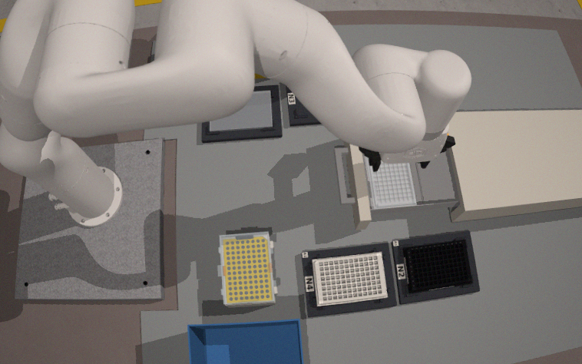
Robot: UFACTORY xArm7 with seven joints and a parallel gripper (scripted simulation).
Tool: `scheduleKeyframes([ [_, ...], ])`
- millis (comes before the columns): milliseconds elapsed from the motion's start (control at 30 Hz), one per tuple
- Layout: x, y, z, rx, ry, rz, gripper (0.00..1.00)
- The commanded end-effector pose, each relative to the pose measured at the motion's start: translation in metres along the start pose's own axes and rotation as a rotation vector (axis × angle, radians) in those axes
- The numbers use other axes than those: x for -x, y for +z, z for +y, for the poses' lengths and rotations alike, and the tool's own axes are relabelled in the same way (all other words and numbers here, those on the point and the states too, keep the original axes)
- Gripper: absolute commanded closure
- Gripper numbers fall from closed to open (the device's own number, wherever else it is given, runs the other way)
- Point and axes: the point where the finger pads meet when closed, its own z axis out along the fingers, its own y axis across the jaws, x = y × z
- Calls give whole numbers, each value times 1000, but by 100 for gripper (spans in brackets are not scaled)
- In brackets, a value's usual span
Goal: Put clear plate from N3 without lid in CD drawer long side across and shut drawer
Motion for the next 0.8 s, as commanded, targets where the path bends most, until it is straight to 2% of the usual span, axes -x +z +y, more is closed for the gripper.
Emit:
scheduleKeyframes([
  [0, 0, -10, 2, 6, 0, 0, 0],
  [767, 0, -45, 2, 6, 0, 0, 0],
])
